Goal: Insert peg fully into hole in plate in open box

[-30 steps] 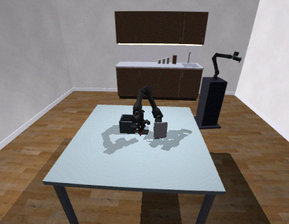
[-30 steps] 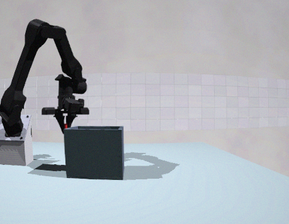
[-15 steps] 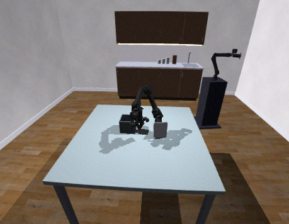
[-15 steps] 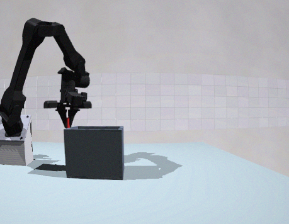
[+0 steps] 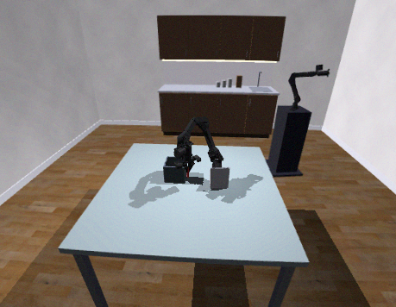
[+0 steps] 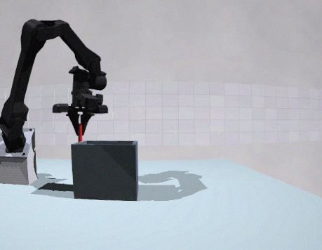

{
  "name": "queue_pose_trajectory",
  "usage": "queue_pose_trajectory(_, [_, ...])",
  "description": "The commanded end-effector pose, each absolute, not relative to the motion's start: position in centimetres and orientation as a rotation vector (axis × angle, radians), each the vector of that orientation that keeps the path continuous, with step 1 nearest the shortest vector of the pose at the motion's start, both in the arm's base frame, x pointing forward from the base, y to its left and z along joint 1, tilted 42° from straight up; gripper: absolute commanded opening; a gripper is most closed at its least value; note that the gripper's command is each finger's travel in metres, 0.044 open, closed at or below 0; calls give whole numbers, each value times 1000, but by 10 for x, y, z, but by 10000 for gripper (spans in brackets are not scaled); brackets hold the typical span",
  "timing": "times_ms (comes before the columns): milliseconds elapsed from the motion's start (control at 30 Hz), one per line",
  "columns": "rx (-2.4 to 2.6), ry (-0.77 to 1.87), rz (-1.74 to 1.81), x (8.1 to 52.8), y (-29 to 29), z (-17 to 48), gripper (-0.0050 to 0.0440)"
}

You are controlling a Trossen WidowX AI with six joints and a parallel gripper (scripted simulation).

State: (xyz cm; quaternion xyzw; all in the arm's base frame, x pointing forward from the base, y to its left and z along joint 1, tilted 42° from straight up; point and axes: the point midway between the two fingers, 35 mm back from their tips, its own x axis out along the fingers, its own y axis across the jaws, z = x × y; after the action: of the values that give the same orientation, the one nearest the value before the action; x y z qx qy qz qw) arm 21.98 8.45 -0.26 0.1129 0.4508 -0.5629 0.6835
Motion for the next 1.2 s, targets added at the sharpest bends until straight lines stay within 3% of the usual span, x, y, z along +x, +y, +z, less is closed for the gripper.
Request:
queue_pose_trajectory(0, [261, 1006, -1255, 227, 83, 10, 0])
queue_pose_trajectory(1167, [266, 1008, -1255, 262, 53, 85, 0])
